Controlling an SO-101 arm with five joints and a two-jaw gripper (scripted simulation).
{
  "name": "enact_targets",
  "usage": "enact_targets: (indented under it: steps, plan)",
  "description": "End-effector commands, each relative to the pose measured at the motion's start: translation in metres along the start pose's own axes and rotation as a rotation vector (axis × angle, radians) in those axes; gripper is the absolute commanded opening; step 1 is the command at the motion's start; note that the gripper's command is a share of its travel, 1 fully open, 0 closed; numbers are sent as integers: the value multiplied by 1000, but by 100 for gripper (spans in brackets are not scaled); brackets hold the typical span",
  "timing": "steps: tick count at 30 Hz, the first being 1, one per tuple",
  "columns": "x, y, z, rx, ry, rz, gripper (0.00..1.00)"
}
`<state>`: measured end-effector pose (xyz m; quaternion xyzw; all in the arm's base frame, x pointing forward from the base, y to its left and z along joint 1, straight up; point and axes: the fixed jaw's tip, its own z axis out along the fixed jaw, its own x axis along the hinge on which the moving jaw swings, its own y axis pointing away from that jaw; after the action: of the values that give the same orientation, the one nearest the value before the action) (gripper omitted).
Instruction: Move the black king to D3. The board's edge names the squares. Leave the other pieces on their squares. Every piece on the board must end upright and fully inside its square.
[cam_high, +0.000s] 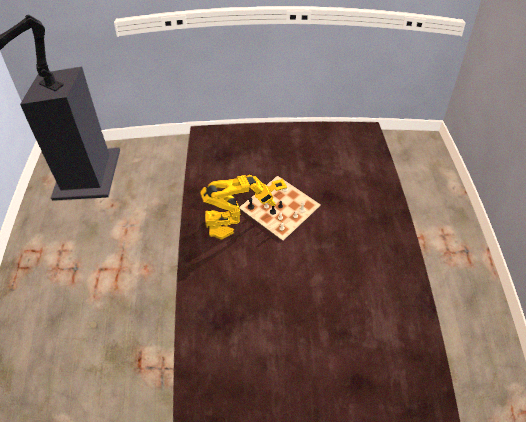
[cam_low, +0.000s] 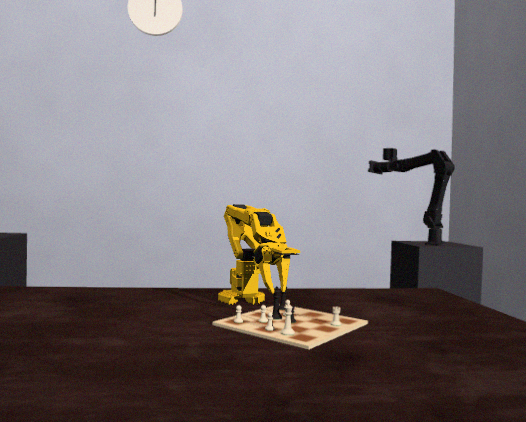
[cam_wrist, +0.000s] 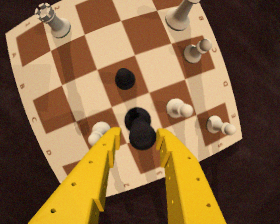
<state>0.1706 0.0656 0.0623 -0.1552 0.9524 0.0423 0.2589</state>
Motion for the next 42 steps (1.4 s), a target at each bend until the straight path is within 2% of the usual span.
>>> enact_targets:
  steps: [1, 18, 37, 42]
  plan:
    - [-7, 2, -10, -5, -13, 1, 12]
    - [-19, 2, -32, -5, -12, 1, 12]
    - [-21, -4, -34, 11, -6, 27, 13]
    - [-22, -23, -34, 62, 16, 112, 15]
